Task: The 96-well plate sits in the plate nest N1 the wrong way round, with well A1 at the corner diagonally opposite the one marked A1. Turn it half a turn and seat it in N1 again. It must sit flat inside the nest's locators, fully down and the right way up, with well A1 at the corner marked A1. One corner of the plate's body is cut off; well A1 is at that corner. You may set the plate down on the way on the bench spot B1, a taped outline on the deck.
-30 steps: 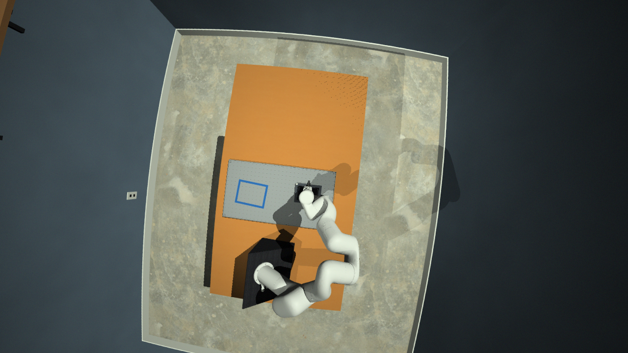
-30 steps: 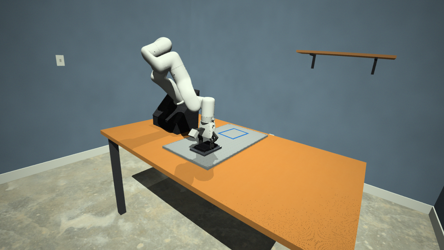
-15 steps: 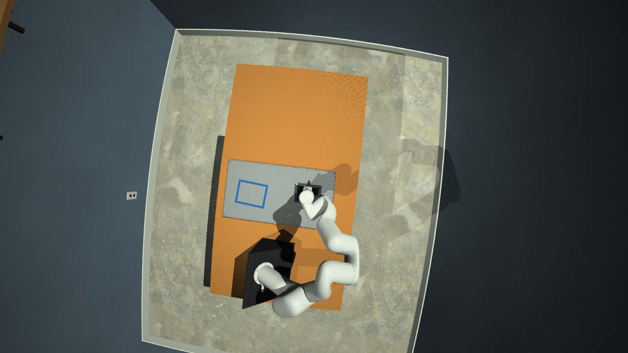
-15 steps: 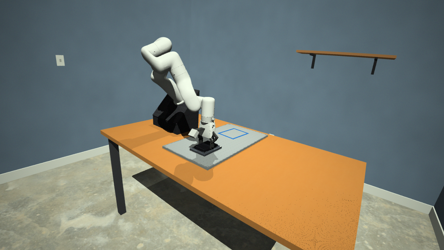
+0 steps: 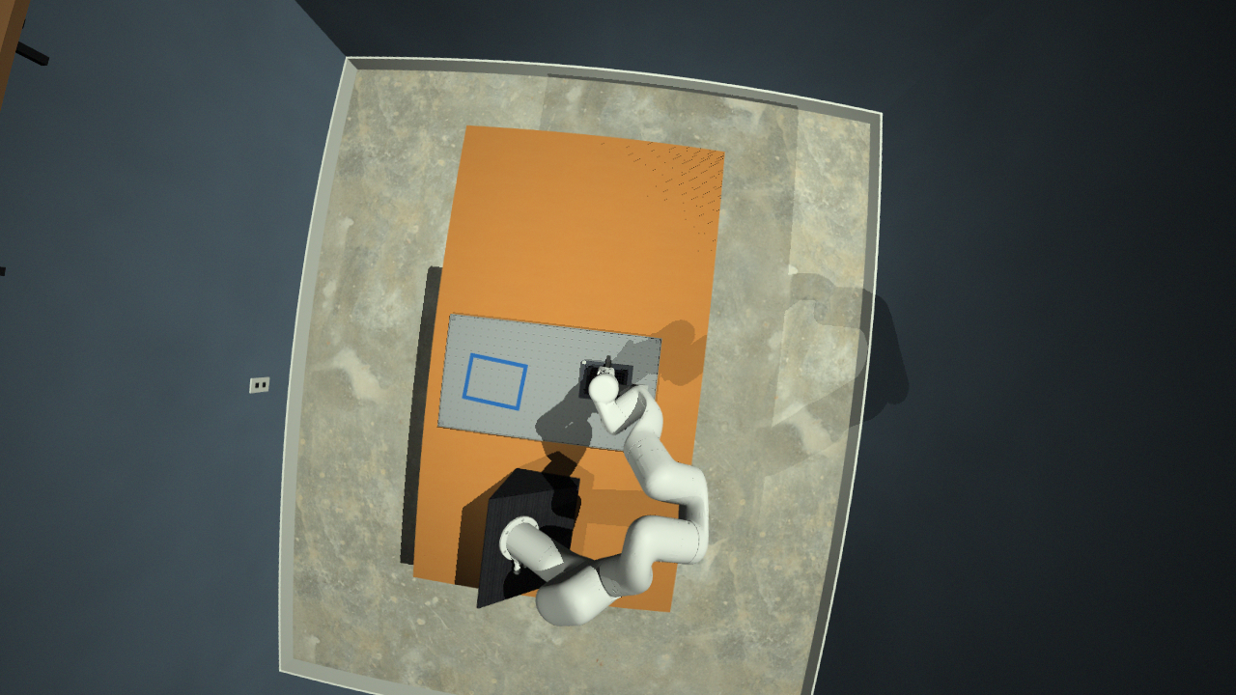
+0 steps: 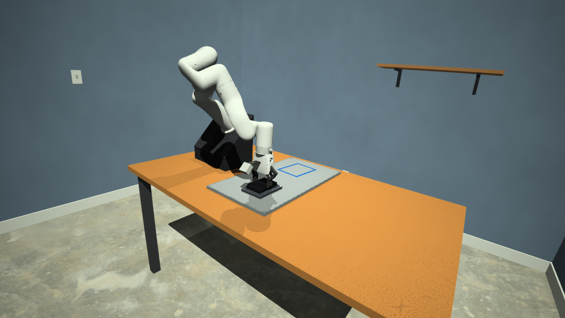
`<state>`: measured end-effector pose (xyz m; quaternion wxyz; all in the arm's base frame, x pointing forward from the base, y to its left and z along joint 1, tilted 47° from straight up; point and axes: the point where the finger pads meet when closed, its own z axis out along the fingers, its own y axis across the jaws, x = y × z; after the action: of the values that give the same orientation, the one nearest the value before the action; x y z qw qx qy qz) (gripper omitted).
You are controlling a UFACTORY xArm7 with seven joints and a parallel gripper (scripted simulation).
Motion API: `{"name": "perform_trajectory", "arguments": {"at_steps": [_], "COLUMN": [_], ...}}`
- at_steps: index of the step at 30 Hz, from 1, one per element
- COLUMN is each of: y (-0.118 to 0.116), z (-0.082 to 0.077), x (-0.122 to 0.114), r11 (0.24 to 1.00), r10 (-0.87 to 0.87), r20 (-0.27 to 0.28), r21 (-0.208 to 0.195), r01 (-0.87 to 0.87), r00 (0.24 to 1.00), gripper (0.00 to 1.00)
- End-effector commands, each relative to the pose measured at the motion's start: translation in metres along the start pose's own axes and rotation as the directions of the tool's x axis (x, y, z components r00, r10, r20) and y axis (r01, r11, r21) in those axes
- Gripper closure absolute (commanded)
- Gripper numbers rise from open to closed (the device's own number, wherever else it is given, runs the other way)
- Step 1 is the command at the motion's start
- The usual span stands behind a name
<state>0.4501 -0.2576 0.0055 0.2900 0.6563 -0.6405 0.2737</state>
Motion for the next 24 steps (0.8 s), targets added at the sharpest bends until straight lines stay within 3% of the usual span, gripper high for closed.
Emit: {"name": "perform_trajectory", "arguments": {"at_steps": [1,24], "y": [-0.0018,-0.0018], "z": [-0.0050,-0.0137], "x": [-0.0026,-0.0026], "r11": [1.000,1.000], "r10": [-0.003,-0.004], "r20": [0.003,0.003], "r21": [0.005,0.005], "r01": [0.003,0.003], "r00": [1.000,1.000], "gripper": [1.00,1.00]}}
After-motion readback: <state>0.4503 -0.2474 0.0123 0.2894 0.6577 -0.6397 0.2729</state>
